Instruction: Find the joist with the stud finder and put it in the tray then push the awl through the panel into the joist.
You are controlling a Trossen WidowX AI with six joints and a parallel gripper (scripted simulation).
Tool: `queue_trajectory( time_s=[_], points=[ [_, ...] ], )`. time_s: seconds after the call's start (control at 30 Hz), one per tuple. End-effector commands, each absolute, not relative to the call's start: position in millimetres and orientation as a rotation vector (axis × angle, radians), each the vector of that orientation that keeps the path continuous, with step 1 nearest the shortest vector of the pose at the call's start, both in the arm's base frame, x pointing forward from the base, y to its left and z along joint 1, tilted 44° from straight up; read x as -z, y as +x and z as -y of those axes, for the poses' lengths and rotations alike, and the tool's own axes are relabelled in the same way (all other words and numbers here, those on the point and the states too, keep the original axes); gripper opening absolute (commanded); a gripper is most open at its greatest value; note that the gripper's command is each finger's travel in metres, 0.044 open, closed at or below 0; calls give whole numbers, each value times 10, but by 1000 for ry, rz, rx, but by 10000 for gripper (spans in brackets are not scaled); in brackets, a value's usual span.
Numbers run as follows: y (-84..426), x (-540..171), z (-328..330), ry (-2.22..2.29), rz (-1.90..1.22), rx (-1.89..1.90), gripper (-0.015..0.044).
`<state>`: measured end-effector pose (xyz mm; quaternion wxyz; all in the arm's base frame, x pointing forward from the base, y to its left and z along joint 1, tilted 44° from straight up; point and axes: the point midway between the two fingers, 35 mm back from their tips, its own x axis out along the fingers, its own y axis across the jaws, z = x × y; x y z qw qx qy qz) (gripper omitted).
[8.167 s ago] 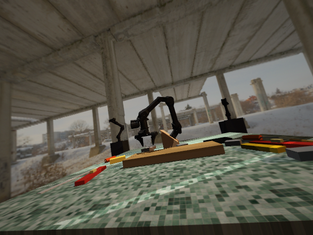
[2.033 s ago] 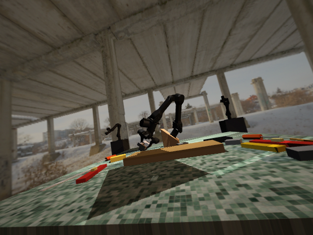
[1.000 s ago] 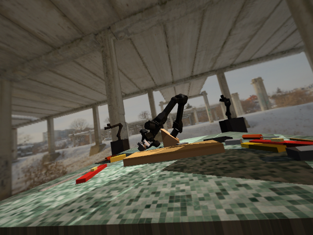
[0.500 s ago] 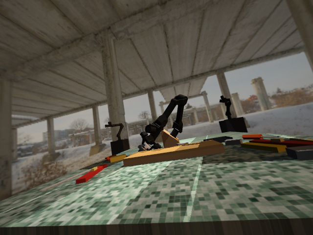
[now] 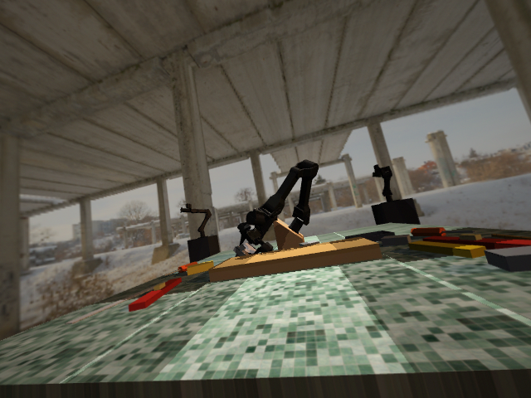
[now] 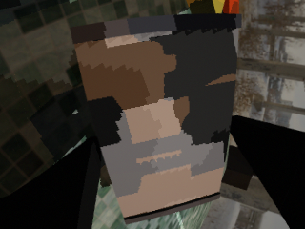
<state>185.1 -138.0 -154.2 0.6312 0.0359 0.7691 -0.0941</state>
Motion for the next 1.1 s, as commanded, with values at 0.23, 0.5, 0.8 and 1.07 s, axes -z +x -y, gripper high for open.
queue_trajectory(
  time_s=[0.23,0.5,0.8,1.07],
  points=[
    [1874,1452,1380,80,-1761,216,440],
    [1894,1355,1371,82,-1761,215,440],
    [1924,1207,1391,82,-1762,214,440],
    [1953,285,1698,79,-1770,210,440]
  ],
)
